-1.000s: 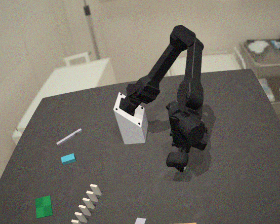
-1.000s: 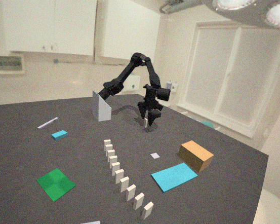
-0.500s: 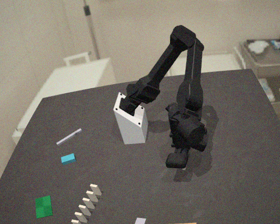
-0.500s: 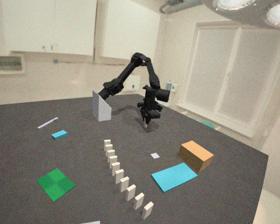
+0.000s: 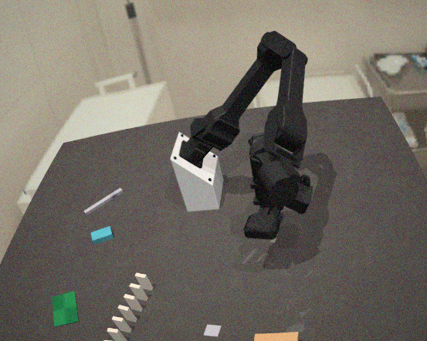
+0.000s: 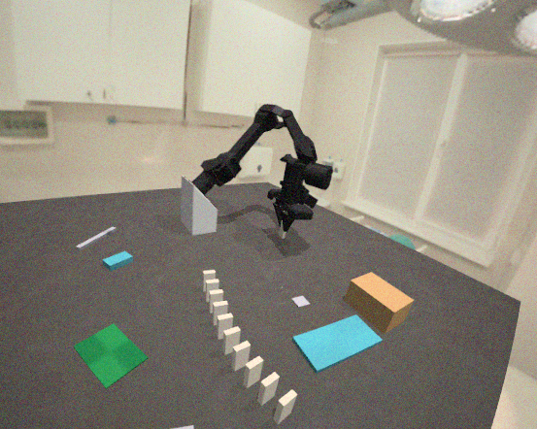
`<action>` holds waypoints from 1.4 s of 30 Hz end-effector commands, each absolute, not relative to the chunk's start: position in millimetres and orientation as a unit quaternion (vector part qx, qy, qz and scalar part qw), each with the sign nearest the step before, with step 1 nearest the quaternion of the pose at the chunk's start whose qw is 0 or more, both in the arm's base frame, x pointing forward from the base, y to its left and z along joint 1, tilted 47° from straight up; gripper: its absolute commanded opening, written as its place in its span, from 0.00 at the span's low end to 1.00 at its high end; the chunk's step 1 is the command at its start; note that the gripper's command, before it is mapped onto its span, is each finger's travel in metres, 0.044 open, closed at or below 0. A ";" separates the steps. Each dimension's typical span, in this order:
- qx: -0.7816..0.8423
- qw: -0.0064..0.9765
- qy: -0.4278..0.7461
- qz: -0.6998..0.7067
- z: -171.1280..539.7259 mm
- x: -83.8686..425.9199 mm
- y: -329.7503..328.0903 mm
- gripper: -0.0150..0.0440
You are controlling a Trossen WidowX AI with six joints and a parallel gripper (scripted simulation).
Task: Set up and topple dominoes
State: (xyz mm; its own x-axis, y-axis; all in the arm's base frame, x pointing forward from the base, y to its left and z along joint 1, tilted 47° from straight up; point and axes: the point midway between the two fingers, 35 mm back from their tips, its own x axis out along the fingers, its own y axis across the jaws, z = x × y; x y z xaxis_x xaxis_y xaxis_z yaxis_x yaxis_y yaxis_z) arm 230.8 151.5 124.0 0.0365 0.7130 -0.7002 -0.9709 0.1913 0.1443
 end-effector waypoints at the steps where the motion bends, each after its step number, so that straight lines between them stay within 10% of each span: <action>1: -0.192 0.696 0.332 0.607 168.1 230.5 106.9 0.44; 16: -0.168 0.705 0.347 0.596 191.9 228.8 75.8 0.44; 42: 0.357 0.631 0.661 0.194 -10.0 293.4 -119.9 0.44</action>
State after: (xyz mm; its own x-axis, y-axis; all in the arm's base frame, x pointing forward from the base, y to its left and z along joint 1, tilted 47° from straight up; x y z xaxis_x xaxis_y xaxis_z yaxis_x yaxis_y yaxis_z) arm 289.6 -118.5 -8.1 0.0499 0.7225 -0.6895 0.2176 0.6659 0.7136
